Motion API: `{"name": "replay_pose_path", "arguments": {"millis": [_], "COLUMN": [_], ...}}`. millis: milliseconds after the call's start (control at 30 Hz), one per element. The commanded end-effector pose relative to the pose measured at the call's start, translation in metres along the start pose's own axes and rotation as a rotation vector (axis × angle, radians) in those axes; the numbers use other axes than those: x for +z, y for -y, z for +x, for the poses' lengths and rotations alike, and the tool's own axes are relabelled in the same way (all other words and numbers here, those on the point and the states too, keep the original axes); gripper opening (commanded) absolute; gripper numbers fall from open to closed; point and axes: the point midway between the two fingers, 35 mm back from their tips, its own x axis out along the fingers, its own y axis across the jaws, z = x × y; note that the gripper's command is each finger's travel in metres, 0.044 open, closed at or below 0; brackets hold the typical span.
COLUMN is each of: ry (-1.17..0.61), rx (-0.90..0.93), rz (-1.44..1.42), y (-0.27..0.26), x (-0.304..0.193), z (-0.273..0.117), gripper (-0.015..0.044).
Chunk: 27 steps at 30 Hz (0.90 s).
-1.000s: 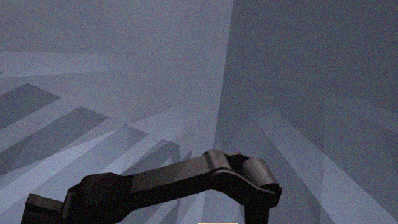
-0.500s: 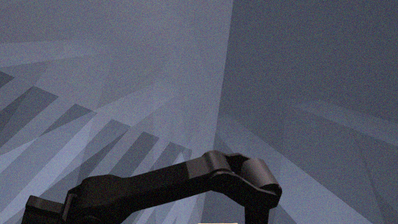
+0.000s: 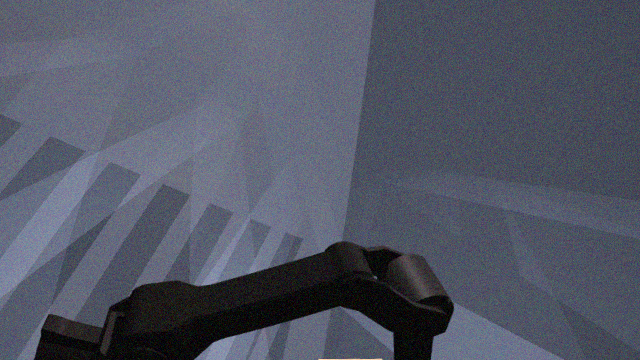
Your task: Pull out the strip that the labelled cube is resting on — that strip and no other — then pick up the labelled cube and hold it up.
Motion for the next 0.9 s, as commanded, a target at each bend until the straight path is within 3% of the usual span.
{"name": "replay_pose_path", "arguments": {"millis": [0, 867], "ry": [0.002, 0.002], "rx": [0.003, 0.003], "rz": [0.004, 0.004], "y": [0.0, 0.0], "x": [0.001, -0.011], "z": [0.001, 0.003], "gripper": [0.0, 0.0]}}
